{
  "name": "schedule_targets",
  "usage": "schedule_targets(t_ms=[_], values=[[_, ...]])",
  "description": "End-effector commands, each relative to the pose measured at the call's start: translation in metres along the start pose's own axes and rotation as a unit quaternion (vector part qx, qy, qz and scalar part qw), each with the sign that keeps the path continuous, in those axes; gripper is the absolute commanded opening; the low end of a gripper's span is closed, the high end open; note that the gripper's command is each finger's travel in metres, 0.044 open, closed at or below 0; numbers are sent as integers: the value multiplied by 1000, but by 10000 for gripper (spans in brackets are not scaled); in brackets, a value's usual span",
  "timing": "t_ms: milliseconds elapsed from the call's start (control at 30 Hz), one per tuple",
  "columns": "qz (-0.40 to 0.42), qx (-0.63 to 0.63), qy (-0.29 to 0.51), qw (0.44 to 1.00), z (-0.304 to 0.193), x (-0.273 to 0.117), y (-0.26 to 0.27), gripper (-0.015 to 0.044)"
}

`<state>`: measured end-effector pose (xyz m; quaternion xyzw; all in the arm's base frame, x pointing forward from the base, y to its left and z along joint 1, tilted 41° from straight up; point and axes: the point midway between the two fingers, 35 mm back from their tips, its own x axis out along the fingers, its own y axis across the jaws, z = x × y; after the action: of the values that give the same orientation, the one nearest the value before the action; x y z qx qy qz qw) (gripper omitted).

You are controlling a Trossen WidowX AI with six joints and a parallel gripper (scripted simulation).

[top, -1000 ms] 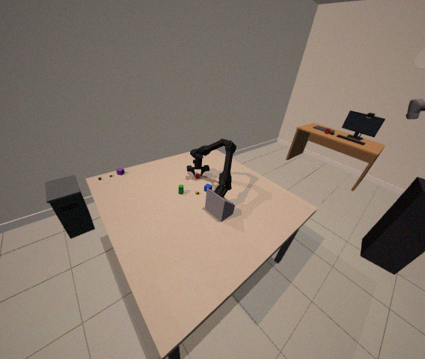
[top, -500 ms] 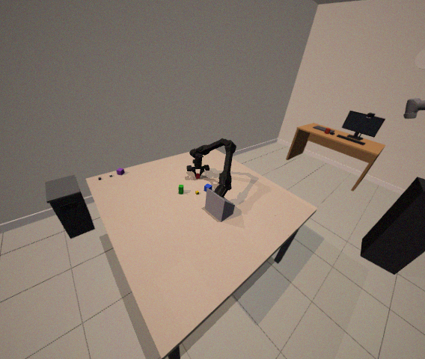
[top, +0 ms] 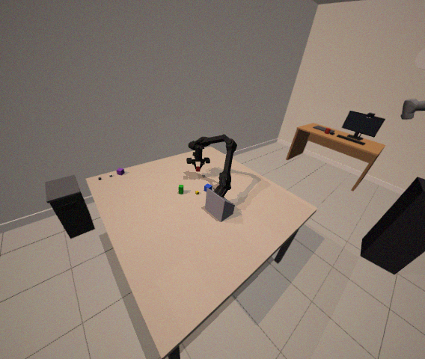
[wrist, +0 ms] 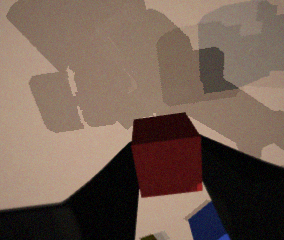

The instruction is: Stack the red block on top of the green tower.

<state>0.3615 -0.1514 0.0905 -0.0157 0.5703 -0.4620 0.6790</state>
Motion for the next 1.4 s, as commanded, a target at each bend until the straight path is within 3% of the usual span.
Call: schedule_targets(t_ms=[0, 133, 467, 967, 1367], values=[[1, 8, -6, 1000, 3, -22, -3, 0], [2, 8, -6, 1000, 3, -39, -3, 0], [4, 7, -5, 1000, -6, -40, 12, 0], [18, 4, 2, 1000, -91, -43, 107, 0], [9, 5, 0, 1000, -174, -40, 146, 0]])
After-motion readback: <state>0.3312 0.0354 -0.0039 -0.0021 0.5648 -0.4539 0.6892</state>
